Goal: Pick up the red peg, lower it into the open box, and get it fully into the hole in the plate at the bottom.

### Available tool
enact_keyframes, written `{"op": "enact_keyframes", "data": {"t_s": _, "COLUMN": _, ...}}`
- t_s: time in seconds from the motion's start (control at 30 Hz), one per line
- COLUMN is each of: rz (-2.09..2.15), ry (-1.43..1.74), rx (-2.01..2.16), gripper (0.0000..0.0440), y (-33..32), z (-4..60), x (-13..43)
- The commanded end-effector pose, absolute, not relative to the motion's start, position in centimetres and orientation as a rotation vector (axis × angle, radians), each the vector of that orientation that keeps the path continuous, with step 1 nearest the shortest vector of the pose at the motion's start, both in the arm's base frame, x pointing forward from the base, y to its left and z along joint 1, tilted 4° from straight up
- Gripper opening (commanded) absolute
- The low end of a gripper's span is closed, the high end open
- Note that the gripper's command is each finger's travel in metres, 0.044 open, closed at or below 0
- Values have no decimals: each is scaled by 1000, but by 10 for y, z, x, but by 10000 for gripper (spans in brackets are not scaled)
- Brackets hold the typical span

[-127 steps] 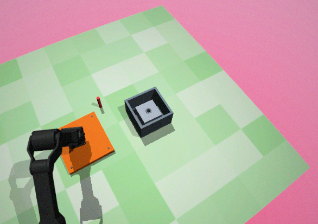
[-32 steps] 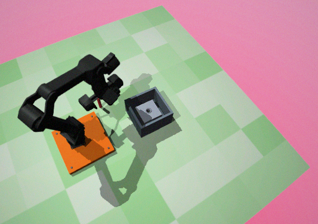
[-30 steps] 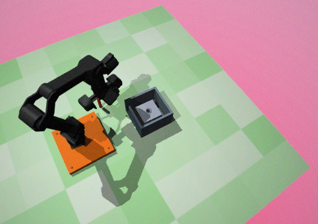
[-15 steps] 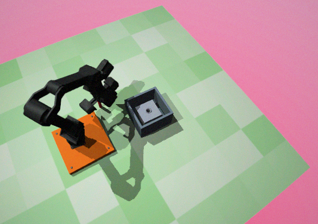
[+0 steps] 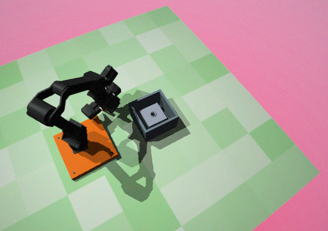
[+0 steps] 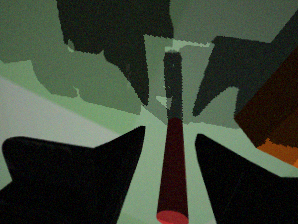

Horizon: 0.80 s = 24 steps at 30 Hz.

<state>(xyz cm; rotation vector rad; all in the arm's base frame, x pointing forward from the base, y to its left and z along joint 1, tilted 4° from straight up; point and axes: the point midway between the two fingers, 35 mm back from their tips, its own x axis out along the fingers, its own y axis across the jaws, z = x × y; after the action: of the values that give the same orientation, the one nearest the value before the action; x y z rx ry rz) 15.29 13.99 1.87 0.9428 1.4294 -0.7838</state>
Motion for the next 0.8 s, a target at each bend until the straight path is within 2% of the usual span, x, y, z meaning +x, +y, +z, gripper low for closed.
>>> {"op": "enact_keyframes", "data": {"t_s": 0.0, "rz": -781, "ry": 1461, "rx": 939, "gripper": 94, "y": 140, "z": 18, "x": 151}}
{"op": "enact_keyframes", "data": {"t_s": 0.13, "rz": -778, "ry": 1490, "rx": 946, "gripper": 4, "y": 140, "z": 19, "x": 151}}
{"op": "enact_keyframes", "data": {"t_s": 0.17, "rz": -764, "ry": 1480, "rx": 942, "gripper": 0, "y": 140, "z": 21, "x": 154}}
{"op": "enact_keyframes", "data": {"t_s": 0.77, "rz": -582, "ry": 1341, "rx": 846, "gripper": 7, "y": 129, "z": 85, "x": 187}}
